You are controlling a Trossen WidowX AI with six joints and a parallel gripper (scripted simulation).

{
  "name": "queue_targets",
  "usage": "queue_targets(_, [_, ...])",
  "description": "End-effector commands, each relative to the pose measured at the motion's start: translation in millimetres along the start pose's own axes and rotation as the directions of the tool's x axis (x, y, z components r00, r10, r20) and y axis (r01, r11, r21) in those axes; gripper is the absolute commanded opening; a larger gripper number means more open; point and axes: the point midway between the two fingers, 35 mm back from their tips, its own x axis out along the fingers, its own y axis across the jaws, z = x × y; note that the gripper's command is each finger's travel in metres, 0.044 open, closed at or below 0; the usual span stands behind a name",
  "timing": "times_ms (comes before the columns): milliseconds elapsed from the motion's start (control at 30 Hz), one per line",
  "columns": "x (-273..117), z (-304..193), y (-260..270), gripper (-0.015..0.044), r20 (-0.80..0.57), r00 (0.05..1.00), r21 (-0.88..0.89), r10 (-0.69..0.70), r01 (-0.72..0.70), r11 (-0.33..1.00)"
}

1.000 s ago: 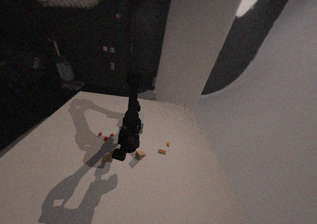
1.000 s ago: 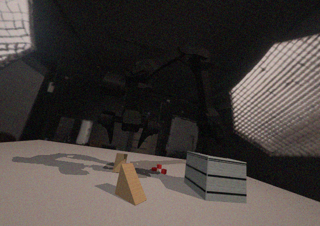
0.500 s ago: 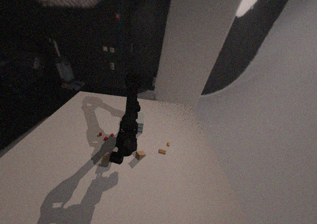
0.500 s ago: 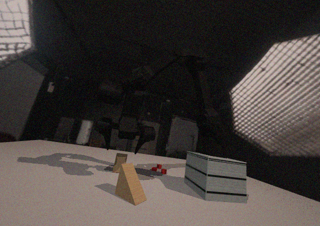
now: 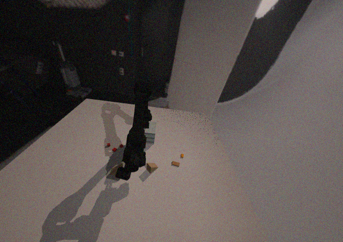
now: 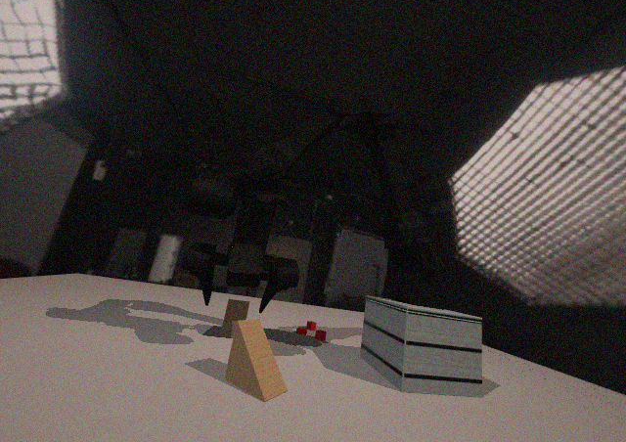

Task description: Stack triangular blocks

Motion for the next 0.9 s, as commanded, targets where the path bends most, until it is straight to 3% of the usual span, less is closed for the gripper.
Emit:
queue_targets(0, [8, -1, 3, 0.044, -0.005, 1.0, -0.008, 0.011, -0.011, 1.0])
queue_targets(833, [46, -5, 5, 0.044, -0.008, 1.0, -0.008, 0.011, -0.012, 1.0])
queue_targets(867, [46, -5, 5, 0.0414, -0.008, 1.0, -0.008, 0.011, -0.012, 1.0])
